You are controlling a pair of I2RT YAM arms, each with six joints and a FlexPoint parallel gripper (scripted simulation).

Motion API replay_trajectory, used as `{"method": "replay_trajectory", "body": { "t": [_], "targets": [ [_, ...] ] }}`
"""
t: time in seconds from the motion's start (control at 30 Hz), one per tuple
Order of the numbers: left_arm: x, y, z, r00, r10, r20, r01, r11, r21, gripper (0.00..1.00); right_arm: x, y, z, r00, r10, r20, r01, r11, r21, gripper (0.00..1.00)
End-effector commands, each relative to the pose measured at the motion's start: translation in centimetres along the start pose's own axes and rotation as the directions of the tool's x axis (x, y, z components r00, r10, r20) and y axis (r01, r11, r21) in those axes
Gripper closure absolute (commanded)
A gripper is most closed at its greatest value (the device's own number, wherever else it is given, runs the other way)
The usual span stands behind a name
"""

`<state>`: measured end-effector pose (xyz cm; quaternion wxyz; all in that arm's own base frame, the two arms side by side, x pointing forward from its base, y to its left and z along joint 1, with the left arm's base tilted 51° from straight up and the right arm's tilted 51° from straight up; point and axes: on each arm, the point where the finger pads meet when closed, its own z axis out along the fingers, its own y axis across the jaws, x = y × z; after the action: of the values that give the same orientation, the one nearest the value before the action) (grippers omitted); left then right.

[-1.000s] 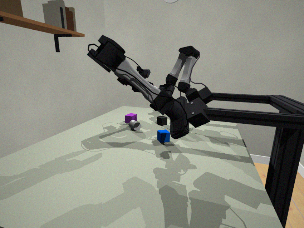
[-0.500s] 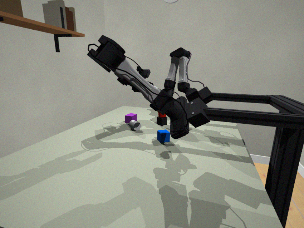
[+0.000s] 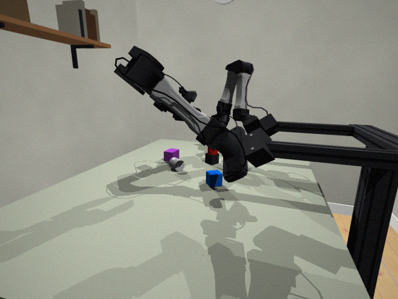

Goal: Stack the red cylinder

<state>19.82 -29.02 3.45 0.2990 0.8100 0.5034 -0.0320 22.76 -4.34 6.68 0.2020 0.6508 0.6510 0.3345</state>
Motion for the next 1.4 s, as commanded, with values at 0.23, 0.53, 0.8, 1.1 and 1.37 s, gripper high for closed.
{"method": "replay_trajectory", "body": {
  "t": [0.23, 0.53, 0.8, 1.1, 1.37],
  "targets": [
    [-0.5, 0.4, -0.1, 1.000, 0.002, 0.014, -0.002, 1.000, -0.015, 0.39, 1.1, -0.3, -7.0, 0.998, -0.043, -0.049, 0.045, 0.998, 0.038, 0.16],
    [-0.5, 0.4, -0.1, 1.000, 0.002, 0.014, -0.002, 1.000, -0.015, 0.39, 0.8, -1.4, -7.3, 0.908, -0.416, -0.052, 0.419, 0.897, 0.144, 0.16],
    [-0.5, 0.4, -0.1, 1.000, 0.002, 0.014, -0.002, 1.000, -0.015, 0.39, 1.6, -1.6, -7.0, 0.656, -0.744, -0.128, 0.753, 0.633, 0.180, 0.16],
    [-0.5, 0.4, -0.1, 1.000, 0.002, 0.014, -0.002, 1.000, -0.015, 0.39, 2.1, -1.9, -6.9, 0.271, -0.934, -0.234, 0.956, 0.234, 0.174, 0.16],
    [-0.5, 0.4, -0.1, 1.000, 0.002, 0.014, -0.002, 1.000, -0.015, 0.39, 2.6, -1.9, -6.9, -0.172, -0.931, -0.322, 0.970, -0.217, 0.110, 0.16]
  ]
}}
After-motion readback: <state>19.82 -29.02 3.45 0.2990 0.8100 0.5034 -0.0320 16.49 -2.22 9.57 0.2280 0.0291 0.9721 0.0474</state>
